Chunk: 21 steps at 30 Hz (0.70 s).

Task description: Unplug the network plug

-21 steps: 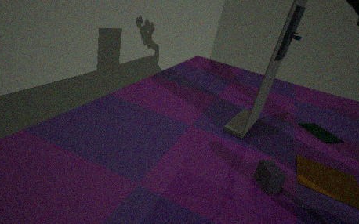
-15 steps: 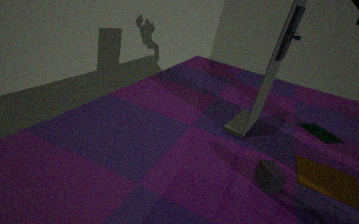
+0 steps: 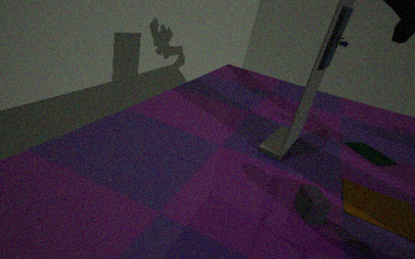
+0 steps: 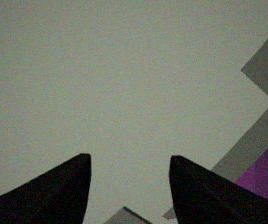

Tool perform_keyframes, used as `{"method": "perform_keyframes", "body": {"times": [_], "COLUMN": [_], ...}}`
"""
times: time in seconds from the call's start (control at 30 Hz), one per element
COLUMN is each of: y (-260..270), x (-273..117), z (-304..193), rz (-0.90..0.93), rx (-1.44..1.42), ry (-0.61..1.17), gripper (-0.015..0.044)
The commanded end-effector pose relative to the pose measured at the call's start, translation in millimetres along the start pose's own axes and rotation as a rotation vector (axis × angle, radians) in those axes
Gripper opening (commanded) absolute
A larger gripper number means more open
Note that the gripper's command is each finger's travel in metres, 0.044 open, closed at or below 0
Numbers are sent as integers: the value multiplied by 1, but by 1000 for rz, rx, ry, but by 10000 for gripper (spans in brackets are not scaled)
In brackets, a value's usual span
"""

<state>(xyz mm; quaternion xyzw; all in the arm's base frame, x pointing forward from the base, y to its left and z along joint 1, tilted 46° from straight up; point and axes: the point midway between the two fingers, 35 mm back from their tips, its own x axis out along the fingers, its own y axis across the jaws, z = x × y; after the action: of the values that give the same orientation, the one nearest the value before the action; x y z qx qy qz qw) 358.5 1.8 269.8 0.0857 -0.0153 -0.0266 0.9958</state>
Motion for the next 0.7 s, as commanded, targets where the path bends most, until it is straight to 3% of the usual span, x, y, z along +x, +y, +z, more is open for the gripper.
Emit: {"method": "perform_keyframes", "body": {"times": [0.0, 0.67], "y": [-1, 2], "x": [10, 19], "z": [-27, -112], "rz": [-16, -55], "rx": [60, 295], "ry": [24, 52], "gripper": [156, 156]}}
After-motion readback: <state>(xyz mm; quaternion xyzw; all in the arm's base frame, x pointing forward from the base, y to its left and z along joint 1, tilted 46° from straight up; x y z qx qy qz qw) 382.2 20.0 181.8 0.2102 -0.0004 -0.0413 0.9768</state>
